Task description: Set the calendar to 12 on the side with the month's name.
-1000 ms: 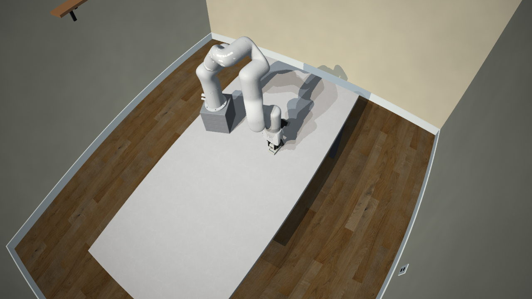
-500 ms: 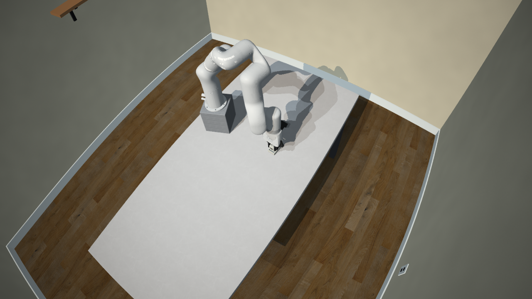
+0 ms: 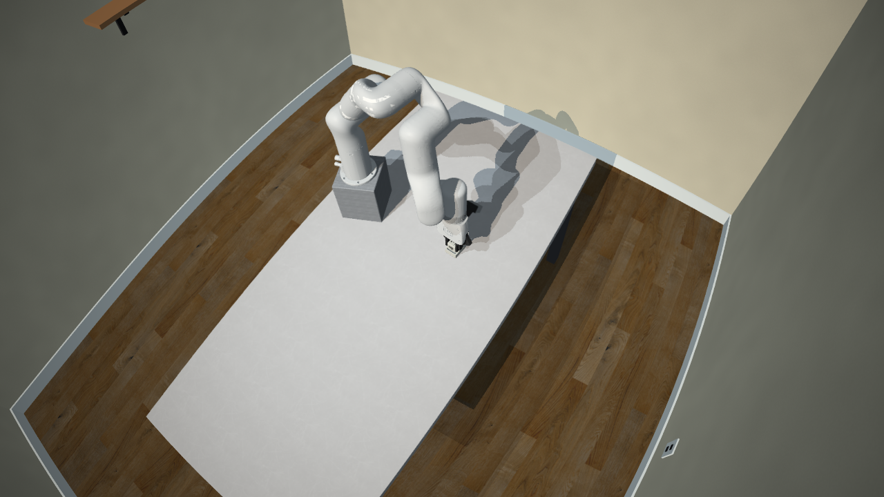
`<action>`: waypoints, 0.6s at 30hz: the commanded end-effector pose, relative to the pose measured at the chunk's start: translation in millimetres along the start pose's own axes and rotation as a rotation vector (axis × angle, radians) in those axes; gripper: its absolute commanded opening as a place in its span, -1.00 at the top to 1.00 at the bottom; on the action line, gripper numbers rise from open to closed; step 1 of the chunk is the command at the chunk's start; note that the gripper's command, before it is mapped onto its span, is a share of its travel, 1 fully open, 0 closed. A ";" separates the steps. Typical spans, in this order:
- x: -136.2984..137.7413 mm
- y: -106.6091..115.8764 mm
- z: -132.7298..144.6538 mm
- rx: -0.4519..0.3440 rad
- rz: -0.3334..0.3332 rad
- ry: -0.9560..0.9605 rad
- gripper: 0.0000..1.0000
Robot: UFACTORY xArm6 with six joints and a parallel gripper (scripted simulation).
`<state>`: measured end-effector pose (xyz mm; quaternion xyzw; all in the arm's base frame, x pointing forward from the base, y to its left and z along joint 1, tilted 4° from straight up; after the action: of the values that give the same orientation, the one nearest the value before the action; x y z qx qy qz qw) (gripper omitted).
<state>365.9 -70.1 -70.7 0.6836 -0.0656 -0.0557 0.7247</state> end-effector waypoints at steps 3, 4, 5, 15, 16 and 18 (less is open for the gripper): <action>1.1 0.7 0.0 0.000 0.004 0.000 0.43; 1.1 0.7 0.0 0.000 0.004 0.000 0.43; 1.1 0.7 0.0 0.000 0.004 0.000 0.43; 1.1 0.7 0.0 0.000 0.004 0.000 0.43; 1.1 0.7 0.0 0.000 0.004 0.000 0.43; 1.1 0.7 0.0 0.000 0.004 0.000 0.43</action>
<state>365.8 -70.1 -70.8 0.6835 -0.0659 -0.0555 0.7249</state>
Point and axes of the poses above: the point where the finger pads meet when closed, its own y axis back along the fingers, its own x axis across the jaws, z = x × y, the point moved 6 cm from there along y, back along the fingers, and after that the axes turned 6 degrees about y, right-handed, at the moved point
